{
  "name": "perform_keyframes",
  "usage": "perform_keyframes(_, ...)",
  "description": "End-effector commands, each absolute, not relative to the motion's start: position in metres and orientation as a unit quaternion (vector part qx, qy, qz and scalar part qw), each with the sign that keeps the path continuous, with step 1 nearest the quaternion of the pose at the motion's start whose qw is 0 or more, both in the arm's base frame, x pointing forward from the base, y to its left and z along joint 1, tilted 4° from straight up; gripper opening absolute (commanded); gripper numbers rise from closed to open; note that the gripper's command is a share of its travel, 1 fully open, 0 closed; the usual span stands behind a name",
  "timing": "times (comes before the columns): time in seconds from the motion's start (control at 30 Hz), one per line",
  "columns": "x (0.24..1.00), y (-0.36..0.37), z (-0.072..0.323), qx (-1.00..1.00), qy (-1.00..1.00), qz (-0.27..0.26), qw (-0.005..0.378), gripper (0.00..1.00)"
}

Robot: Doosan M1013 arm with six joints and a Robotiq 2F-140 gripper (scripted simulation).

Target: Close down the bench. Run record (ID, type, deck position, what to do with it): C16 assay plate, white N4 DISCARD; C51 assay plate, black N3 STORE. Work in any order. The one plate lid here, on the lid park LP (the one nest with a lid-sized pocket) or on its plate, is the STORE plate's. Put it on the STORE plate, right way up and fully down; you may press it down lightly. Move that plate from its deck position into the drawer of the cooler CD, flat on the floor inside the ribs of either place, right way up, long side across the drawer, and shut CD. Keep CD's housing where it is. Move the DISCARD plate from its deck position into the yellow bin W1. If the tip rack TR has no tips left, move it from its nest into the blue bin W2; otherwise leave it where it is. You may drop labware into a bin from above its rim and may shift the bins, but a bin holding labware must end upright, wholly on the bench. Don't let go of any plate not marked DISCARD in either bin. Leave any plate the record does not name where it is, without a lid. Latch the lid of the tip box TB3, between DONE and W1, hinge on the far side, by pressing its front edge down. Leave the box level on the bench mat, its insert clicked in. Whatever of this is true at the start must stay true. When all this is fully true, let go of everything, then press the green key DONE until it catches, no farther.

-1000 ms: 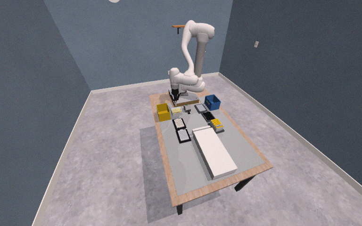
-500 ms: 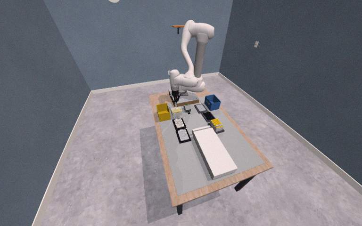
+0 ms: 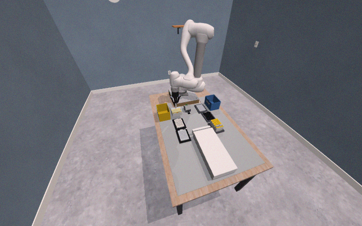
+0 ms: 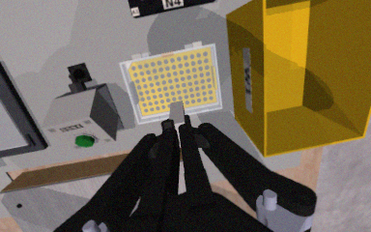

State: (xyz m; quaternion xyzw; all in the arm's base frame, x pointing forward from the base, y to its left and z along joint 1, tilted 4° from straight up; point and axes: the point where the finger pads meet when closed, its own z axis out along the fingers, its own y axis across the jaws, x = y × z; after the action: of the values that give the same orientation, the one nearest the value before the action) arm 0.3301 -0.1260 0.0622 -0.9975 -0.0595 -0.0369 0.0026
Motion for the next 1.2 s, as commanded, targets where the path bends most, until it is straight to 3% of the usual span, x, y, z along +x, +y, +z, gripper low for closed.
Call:
perform_keyframes(0.0, 0.3305, -0.126, 0.0588, -0.998, -0.06, -0.037, 0.003, 0.0)
perform_keyframes(1.17, 0.331, -0.1259, 0.0513, -0.998, -0.06, -0.037, 0.003, 0.0)
